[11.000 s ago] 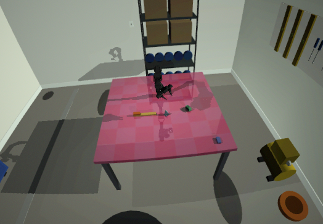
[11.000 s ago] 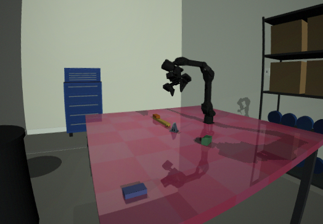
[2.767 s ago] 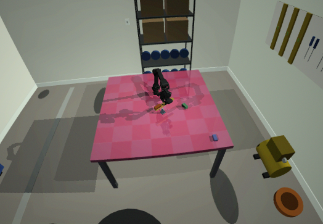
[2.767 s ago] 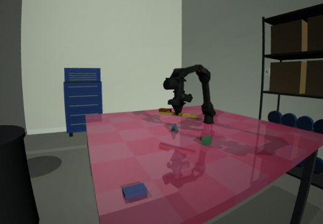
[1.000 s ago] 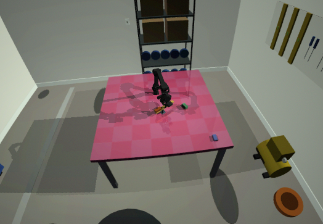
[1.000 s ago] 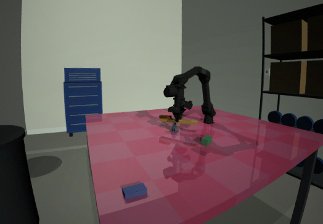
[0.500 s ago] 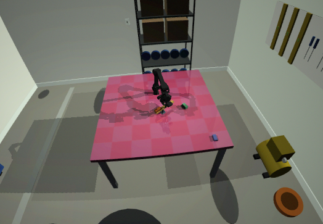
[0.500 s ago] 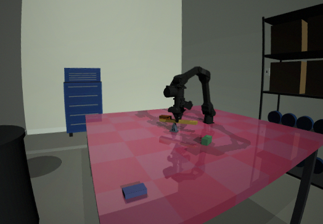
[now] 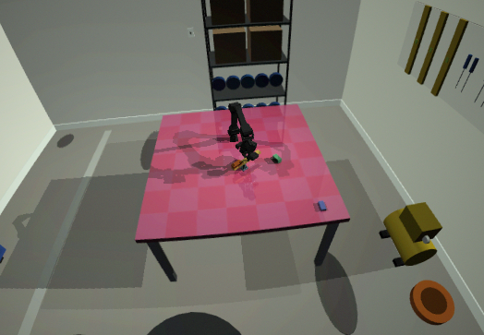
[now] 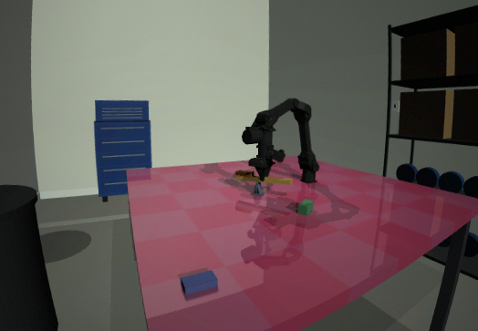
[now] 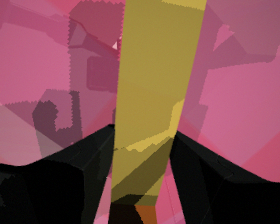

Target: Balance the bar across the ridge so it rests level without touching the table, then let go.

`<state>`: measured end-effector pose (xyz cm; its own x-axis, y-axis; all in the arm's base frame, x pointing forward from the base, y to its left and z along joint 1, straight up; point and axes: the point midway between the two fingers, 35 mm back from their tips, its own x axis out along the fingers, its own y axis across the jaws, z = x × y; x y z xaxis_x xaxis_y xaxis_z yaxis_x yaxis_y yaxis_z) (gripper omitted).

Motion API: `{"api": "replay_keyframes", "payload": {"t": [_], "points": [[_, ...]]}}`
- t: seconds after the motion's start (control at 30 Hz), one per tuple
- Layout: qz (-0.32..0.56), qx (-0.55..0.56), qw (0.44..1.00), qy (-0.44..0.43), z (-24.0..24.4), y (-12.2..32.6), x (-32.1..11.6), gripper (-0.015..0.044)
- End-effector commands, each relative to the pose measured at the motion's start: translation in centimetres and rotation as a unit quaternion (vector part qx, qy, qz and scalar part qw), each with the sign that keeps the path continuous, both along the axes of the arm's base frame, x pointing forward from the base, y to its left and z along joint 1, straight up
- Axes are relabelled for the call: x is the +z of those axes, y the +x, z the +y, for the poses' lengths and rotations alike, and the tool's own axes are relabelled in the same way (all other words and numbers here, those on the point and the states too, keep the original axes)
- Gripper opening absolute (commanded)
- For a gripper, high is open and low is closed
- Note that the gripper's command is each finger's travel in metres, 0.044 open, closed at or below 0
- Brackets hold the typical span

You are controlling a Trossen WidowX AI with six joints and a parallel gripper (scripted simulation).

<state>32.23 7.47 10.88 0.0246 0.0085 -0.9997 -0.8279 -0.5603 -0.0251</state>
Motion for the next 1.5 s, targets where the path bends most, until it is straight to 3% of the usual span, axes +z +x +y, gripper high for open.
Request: {"api": "replay_keyframes", "payload": {"t": [0.0,1.47], "points": [[-0.001,0.001,1.0,-0.001,-0.04,0.04,-0.05,0.0],[-0.001,0.001,1.0,-0.001,-0.05,0.03,-0.42,0.0]]}}
